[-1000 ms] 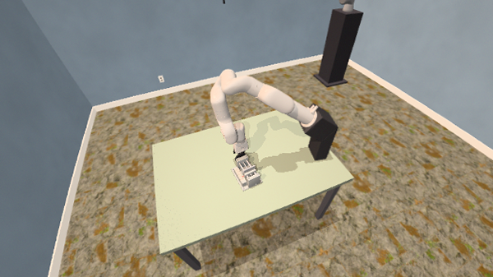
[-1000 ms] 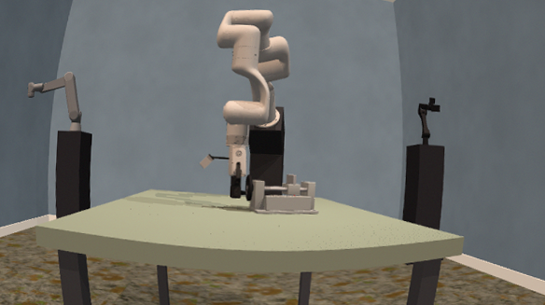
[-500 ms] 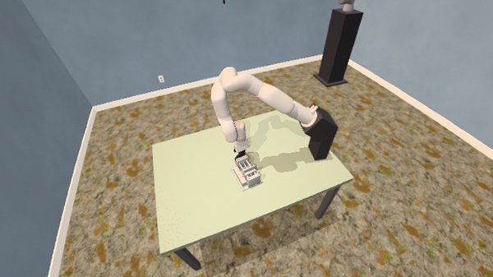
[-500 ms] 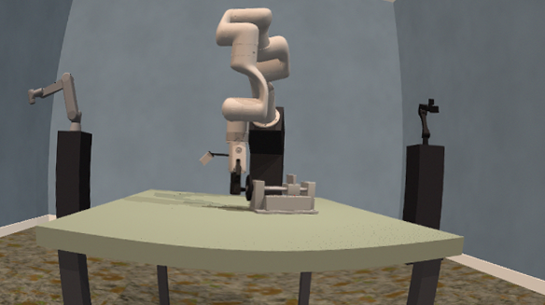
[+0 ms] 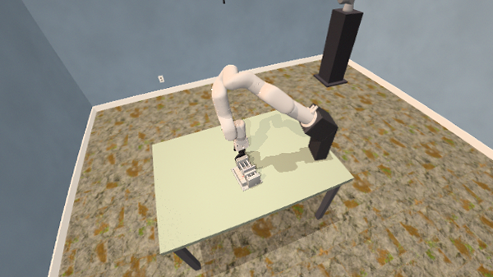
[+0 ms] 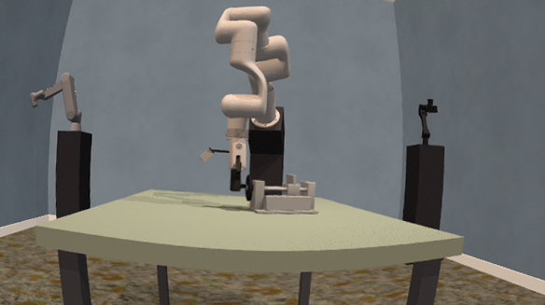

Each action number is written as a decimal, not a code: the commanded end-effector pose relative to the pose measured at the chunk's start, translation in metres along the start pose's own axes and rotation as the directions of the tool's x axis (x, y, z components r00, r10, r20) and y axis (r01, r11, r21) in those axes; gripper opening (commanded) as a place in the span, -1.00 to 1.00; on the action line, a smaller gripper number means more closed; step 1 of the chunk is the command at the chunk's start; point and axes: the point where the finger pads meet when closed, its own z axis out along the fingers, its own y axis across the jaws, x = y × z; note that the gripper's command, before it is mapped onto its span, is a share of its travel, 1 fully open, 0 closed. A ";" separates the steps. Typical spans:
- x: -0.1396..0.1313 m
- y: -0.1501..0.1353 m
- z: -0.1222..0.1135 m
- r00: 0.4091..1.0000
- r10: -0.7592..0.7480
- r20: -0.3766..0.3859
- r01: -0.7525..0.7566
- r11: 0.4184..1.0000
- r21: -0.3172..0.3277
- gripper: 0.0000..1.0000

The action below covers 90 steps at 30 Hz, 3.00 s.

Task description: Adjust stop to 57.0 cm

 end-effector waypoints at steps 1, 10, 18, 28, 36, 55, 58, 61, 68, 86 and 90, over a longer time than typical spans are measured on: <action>0.000 -0.001 -0.004 1.000 0.001 -0.001 -0.001 1.000 0.001 -0.88; 0.000 -0.004 -0.010 1.000 0.001 -0.001 -0.001 1.000 0.001 -0.88; 0.000 -0.008 -0.016 1.000 0.000 -0.001 0.000 1.000 0.001 -0.88; 0.000 -0.013 -0.020 1.000 0.000 -0.001 0.000 1.000 0.001 -0.88; 0.000 -0.017 -0.022 1.000 0.000 -0.001 0.000 1.000 0.001 -0.88; 0.000 -0.022 -0.024 1.000 0.000 -0.001 0.000 1.000 0.001 -0.88; 0.000 -0.022 -0.025 1.000 0.000 -0.001 0.000 1.000 0.001 -0.88; 0.000 -0.022 -0.025 1.000 0.000 -0.001 0.000 1.000 0.001 -0.88; 0.000 -0.022 -0.025 1.000 0.000 -0.001 0.000 1.000 0.001 -0.88; 0.000 -0.022 -0.025 1.000 0.000 -0.001 0.000 1.000 0.001 -0.88; 0.000 -0.022 -0.025 1.000 0.000 -0.001 0.000 1.000 0.001 -0.88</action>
